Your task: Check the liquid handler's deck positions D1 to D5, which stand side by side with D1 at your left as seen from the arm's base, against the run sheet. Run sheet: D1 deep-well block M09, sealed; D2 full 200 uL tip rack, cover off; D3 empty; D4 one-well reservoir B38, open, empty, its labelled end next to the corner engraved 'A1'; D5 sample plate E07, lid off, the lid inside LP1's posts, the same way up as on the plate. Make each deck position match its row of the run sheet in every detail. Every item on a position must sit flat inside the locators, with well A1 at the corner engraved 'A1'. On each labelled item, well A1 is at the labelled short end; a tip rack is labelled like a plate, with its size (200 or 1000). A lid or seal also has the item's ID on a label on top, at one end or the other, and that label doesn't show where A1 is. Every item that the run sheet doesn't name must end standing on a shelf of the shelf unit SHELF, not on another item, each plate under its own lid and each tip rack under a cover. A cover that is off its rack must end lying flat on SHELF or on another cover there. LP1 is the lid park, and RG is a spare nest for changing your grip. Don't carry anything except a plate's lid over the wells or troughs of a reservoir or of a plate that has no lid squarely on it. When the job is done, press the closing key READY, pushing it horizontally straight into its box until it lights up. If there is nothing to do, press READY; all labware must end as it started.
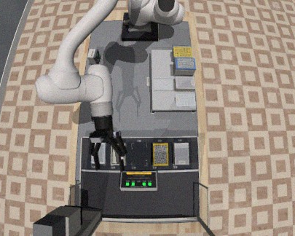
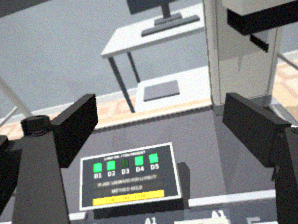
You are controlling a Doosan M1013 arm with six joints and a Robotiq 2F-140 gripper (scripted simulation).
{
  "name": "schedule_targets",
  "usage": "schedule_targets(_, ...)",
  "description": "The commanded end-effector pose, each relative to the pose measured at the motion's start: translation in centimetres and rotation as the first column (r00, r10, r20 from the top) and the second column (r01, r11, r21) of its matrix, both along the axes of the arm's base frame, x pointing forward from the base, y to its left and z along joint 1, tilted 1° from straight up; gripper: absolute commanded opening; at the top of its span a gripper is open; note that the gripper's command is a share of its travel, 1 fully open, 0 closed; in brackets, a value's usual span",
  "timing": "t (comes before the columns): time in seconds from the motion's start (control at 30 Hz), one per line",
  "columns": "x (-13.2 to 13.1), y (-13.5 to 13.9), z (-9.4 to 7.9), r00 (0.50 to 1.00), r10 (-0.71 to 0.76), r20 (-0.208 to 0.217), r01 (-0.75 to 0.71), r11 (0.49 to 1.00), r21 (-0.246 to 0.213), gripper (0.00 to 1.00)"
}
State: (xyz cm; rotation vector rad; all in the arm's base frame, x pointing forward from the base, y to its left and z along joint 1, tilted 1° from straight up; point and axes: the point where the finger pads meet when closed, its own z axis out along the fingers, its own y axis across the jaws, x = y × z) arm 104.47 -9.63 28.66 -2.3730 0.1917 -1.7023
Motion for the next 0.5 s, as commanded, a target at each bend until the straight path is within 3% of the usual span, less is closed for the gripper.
schedule_targets(0.0,-1.8,1.3,1.0,0.996,0.018,-0.084,-0.020,1.000,-0.017,0.79)
schedule_targets(0.23,-4.8,2.9,0.8,0.976,0.026,-0.217,-0.035,0.999,-0.041,0.79)
schedule_targets(0.3,-4.8,2.9,0.8,0.976,0.026,-0.217,-0.035,0.999,-0.041,0.79)
schedule_targets(0.47,-7.1,4.3,0.6,0.949,0.037,-0.314,-0.056,0.997,-0.052,0.79)
